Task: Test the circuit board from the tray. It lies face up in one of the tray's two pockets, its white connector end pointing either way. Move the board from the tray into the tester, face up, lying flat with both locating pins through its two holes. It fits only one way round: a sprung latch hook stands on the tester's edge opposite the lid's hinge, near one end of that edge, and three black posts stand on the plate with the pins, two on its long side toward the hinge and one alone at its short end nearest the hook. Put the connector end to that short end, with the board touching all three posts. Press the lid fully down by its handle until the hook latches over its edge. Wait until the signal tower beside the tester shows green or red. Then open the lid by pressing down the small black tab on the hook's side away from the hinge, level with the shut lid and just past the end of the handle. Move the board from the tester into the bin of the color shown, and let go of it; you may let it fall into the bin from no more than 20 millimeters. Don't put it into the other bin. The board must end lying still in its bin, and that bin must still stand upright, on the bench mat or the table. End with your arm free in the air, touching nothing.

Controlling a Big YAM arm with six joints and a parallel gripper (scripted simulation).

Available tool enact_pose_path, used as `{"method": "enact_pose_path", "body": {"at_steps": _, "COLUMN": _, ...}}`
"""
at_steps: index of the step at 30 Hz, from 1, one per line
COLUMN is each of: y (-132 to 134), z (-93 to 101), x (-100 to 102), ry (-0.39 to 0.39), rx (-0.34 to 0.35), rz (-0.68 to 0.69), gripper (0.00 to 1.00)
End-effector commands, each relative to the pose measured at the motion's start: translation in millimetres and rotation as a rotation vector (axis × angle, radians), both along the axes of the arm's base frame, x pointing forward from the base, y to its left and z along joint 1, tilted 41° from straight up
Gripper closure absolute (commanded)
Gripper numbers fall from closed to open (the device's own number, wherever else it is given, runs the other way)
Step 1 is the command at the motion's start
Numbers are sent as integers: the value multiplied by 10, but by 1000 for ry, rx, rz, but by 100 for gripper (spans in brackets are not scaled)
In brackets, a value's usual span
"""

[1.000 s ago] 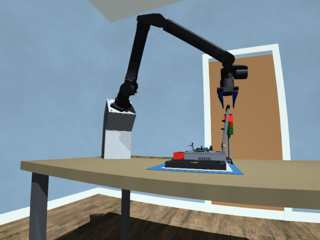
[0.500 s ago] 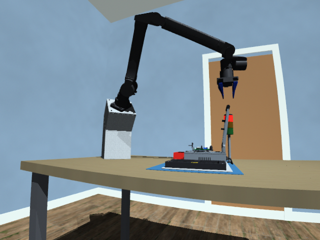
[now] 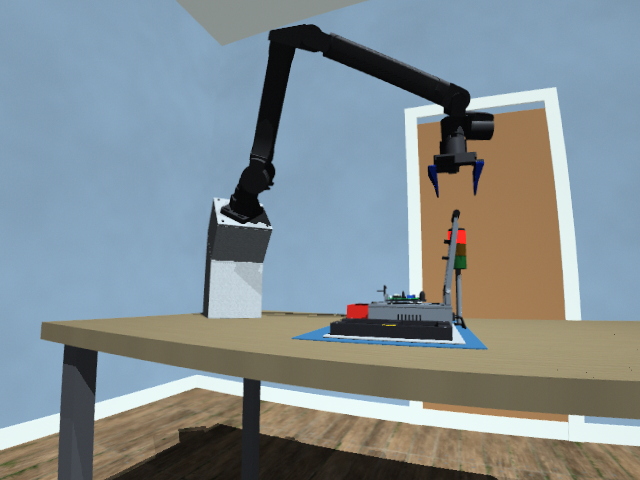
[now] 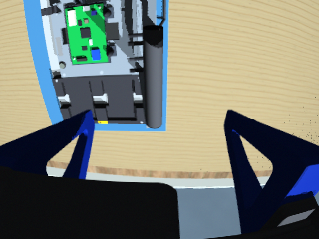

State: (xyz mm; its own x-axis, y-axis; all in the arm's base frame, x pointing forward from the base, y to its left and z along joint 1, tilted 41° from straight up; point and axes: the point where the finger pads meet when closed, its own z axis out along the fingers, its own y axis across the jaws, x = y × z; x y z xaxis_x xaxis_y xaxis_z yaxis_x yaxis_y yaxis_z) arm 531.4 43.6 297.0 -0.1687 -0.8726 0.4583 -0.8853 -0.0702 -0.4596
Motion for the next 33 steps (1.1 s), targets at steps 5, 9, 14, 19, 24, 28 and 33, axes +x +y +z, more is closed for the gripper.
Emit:
{"method": "enact_pose_path", "body": {"at_steps": 5, "y": 146, "z": 319, "x": 21, "ry": -59, "rx": 16, "rz": 19, "gripper": 8}}
{"method": "enact_pose_path", "body": {"at_steps": 9, "y": 146, "z": 319, "x": 21, "ry": -59, "rx": 16, "rz": 19, "gripper": 8}}
{"method": "enact_pose_path", "body": {"at_steps": 14, "y": 146, "z": 319, "x": 21, "ry": -59, "rx": 16, "rz": 19, "gripper": 8}}
{"method": "enact_pose_path", "body": {"at_steps": 19, "y": 146, "z": 319, "x": 21, "ry": -59, "rx": 16, "rz": 19, "gripper": 8}}
{"method": "enact_pose_path", "body": {"at_steps": 24, "y": 144, "z": 307, "x": 6, "ry": -57, "rx": 16, "rz": 19, "gripper": 8}}
{"method": "enact_pose_path", "body": {"at_steps": 28, "y": 130, "z": 177, "x": -81, "ry": -50, "rx": 14, "rz": 18, "gripper": 8}}
{"method": "enact_pose_path", "body": {"at_steps": 33, "y": 124, "z": 137, "x": -146, "ry": -51, "rx": 14, "rz": 20, "gripper": 8}}
